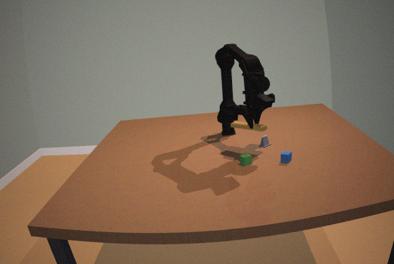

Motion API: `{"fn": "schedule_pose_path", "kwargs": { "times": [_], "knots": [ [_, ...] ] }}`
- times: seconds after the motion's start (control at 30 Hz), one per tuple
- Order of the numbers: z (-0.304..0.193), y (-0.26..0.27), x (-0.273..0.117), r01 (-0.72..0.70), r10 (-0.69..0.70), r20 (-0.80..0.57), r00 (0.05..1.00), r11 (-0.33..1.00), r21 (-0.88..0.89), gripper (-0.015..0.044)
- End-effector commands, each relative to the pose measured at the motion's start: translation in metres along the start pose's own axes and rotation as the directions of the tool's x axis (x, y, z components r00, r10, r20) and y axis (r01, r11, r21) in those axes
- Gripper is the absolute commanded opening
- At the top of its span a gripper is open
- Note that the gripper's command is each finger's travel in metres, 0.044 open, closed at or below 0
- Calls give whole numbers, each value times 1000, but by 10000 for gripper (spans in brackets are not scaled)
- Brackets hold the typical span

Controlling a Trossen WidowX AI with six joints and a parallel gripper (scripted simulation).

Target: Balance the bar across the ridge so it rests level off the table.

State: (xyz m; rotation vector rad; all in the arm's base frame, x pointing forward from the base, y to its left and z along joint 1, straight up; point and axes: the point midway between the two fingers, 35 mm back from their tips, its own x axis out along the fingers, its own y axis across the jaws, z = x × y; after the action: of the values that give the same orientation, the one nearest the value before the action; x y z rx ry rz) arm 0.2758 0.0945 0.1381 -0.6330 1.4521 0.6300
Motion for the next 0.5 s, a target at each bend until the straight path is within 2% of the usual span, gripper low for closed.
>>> {"fn": "schedule_pose_path", "kwargs": {
  "times": [0.0, 0.47],
  "knots": [
    [6, 11, -1, -1, 1, 0, 1000, 1000, 26, 0],
    [26, 59, -1, -5, 5, 2, 1000, 994, 112, 0]
  ]
}}
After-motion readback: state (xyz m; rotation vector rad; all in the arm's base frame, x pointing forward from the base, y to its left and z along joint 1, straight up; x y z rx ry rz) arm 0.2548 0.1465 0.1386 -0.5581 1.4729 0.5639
